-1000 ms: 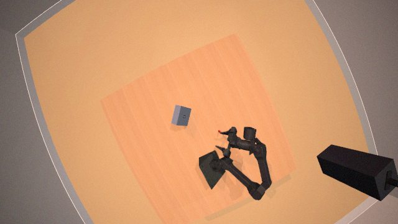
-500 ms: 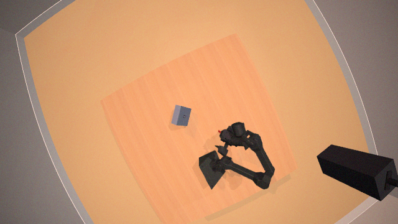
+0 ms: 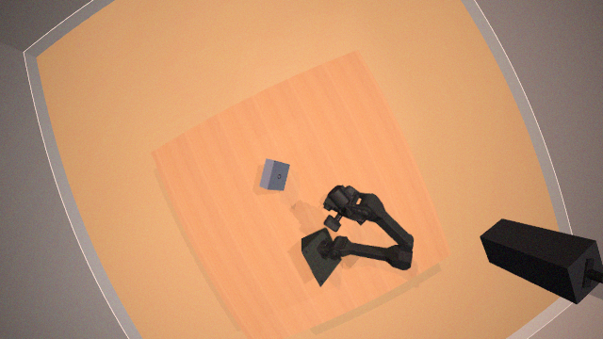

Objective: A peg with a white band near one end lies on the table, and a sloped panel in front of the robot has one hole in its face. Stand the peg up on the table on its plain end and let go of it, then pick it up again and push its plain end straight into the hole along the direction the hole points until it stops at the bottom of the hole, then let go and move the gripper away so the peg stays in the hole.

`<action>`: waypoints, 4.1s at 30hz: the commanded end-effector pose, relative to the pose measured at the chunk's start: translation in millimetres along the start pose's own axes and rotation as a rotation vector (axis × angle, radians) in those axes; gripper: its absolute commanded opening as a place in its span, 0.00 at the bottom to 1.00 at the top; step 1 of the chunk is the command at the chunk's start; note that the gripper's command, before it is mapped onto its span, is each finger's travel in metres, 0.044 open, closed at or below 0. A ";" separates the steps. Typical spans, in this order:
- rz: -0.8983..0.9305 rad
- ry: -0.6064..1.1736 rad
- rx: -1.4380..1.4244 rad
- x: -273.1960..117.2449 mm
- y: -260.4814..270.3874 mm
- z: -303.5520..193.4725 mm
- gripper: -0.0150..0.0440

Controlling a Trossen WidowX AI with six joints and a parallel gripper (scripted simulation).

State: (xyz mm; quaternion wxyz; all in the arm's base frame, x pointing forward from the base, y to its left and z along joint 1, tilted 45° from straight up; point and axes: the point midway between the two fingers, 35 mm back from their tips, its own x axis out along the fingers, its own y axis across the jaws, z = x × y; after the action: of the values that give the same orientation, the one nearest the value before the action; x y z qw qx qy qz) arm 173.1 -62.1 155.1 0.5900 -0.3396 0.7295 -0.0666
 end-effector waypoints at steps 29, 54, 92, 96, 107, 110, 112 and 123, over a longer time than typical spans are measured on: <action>-0.153 0.054 -0.012 20.0 -14.5 9.3 1.00; -0.154 0.053 -0.011 60.0 -21.3 7.3 1.00; -0.148 0.055 -0.010 62.9 -21.0 8.1 0.25; -0.145 0.052 -0.011 50.5 -18.7 10.4 0.25; -0.147 0.052 -0.012 14.2 -12.9 14.0 0.25; -0.150 0.054 -0.012 4.1 -11.3 14.3 0.25; -0.152 0.055 -0.012 -2.7 -10.5 14.2 0.25; -0.105 0.010 0.046 -3.1 -4.9 23.2 0.25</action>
State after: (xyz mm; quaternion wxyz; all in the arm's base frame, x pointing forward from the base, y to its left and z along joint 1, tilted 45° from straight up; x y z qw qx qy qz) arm 193.2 -60.0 157.1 0.5764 -0.3804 0.7139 -0.1160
